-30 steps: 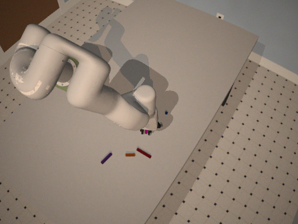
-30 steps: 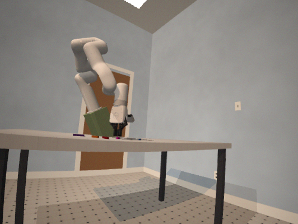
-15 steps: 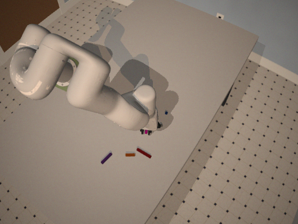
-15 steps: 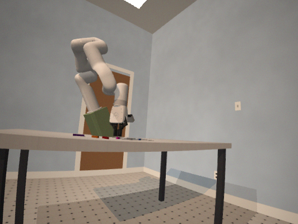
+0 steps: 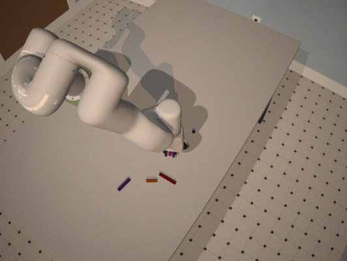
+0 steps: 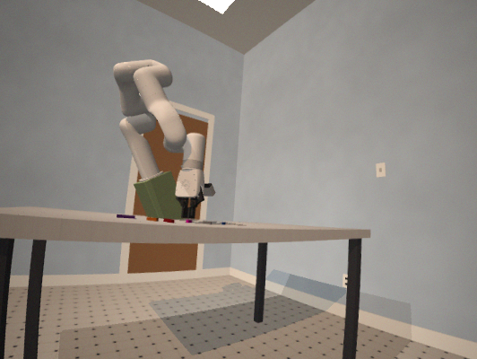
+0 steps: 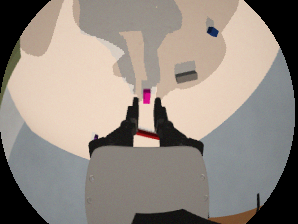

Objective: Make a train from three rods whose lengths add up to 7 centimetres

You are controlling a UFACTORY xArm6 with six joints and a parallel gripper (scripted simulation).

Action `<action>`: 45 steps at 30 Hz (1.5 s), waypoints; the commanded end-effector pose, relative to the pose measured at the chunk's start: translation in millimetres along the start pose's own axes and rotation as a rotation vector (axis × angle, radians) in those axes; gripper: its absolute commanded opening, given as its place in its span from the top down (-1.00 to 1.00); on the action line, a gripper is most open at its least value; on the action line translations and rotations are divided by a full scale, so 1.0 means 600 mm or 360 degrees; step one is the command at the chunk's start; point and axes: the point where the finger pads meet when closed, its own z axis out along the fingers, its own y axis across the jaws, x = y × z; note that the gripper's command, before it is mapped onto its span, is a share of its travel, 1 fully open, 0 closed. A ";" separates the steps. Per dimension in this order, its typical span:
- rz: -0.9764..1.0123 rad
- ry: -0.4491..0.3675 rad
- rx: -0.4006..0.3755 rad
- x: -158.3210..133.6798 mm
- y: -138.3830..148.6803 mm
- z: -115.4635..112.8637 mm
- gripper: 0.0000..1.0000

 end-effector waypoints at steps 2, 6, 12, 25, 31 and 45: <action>0.0001 -0.0001 -0.0005 -0.001 0.002 -0.002 0.51; 0.0001 -0.0001 -0.0005 -0.001 0.002 -0.001 0.51; 0.0001 -0.0001 -0.0005 -0.001 0.002 0.003 0.51; 0.0001 -0.0001 -0.0005 -0.001 0.002 0.018 0.51; 0.0001 -0.0001 -0.0005 -0.001 0.002 0.022 0.51; 0.0001 -0.0001 -0.0005 -0.001 0.002 0.022 0.51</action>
